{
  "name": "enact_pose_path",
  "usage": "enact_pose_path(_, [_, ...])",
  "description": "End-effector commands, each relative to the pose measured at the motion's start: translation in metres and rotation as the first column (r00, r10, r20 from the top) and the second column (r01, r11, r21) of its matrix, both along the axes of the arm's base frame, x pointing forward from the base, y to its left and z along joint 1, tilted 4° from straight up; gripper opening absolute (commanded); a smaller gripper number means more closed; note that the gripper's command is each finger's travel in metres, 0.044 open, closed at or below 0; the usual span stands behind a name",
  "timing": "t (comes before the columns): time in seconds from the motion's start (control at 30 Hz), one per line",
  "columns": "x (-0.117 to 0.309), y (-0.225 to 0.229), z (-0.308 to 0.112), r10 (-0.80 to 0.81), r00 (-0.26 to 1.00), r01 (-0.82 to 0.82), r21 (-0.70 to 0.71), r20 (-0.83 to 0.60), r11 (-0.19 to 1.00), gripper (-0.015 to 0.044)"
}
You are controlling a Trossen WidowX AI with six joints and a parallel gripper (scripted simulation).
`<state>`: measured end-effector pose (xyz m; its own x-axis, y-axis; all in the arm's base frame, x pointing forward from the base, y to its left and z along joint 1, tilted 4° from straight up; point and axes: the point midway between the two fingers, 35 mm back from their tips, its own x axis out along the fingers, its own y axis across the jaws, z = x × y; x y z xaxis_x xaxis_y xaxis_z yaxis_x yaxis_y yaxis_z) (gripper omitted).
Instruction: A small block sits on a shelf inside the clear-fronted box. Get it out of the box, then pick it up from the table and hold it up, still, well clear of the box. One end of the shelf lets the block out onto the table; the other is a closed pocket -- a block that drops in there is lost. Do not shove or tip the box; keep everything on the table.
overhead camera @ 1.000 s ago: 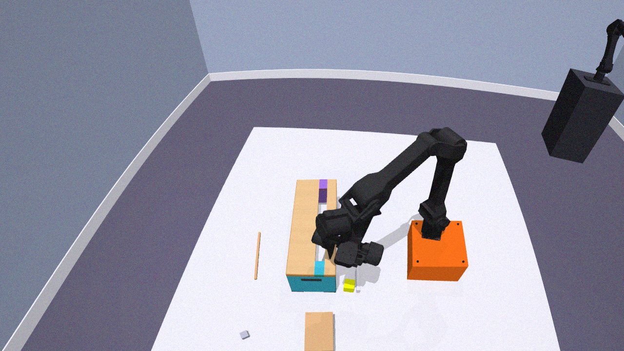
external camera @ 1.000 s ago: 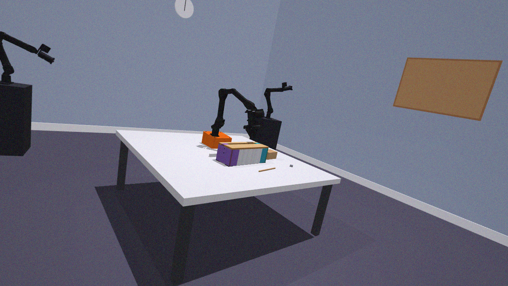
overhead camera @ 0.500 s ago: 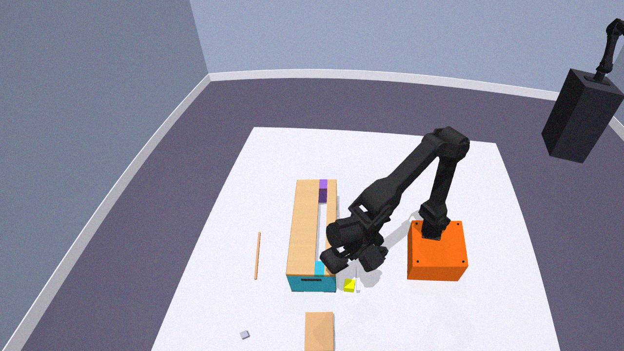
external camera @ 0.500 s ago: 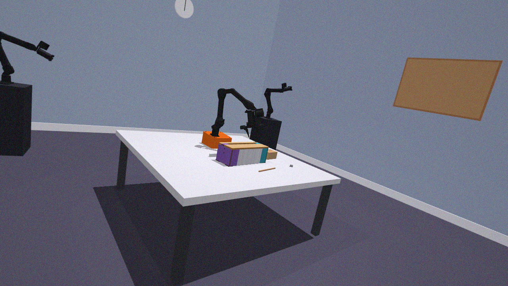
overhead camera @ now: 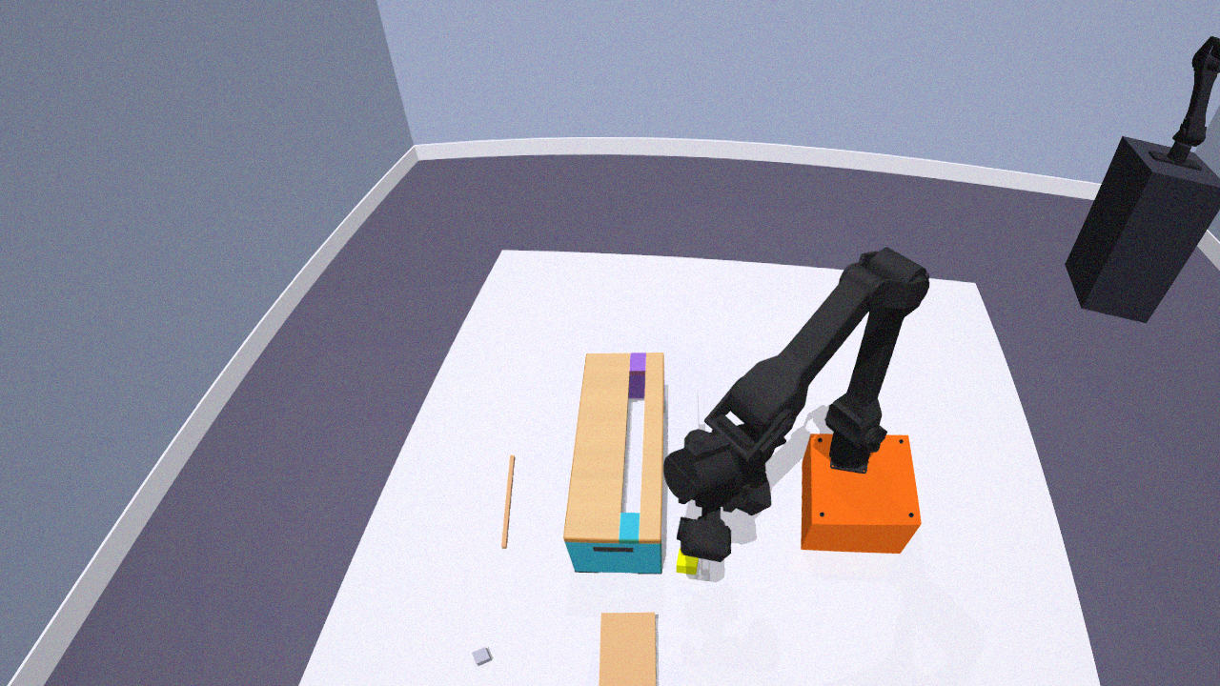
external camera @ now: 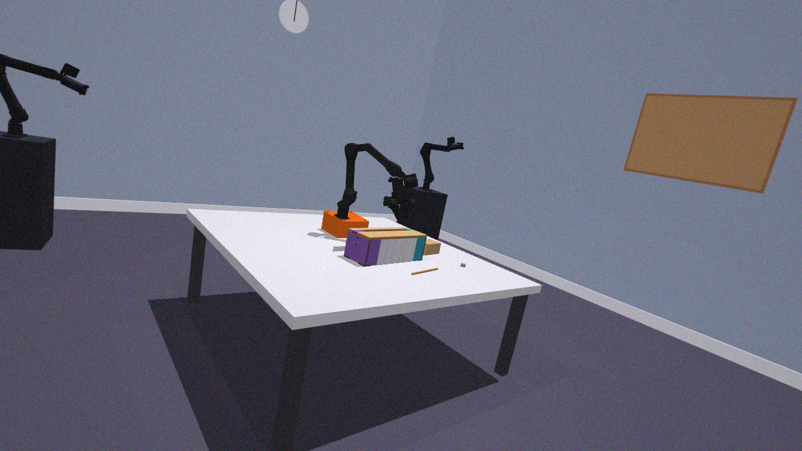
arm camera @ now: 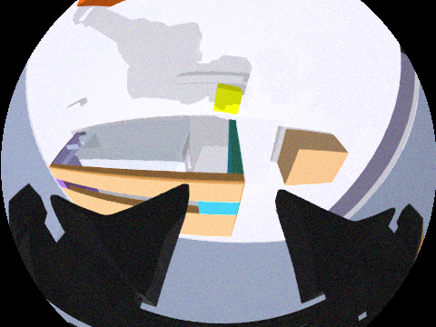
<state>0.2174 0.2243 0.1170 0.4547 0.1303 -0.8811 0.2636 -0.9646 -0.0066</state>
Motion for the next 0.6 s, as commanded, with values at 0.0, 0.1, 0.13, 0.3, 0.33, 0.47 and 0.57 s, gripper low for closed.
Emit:
enact_pose_path(0.0, [0.0, -0.001, 0.0, 0.029, 0.999, -0.029, -0.021, 0.014, 0.999, 0.0285])
enact_pose_path(0.1, [0.002, 0.001, -0.01, 0.029, 0.999, -0.029, -0.021, 0.014, 0.999, 0.0285])
enact_pose_path(0.13, [0.004, 0.003, -0.023, 0.029, 0.999, -0.029, -0.021, 0.014, 0.999, 0.0285])
enact_pose_path(0.3, [0.007, 0.004, -0.092, 0.029, 0.999, -0.029, -0.021, 0.014, 0.999, 0.0285])
enact_pose_path(0.33, [0.007, 0.003, -0.094, 0.029, 0.999, -0.029, -0.021, 0.014, 0.999, 0.0285])
enact_pose_path(0.47, [0.007, 0.003, -0.094, 0.029, 0.999, -0.029, -0.021, 0.014, 0.999, 0.0285])
enact_pose_path(0.57, [0.007, 0.003, -0.097, 0.029, 0.999, -0.029, -0.021, 0.014, 0.999, 0.0285])
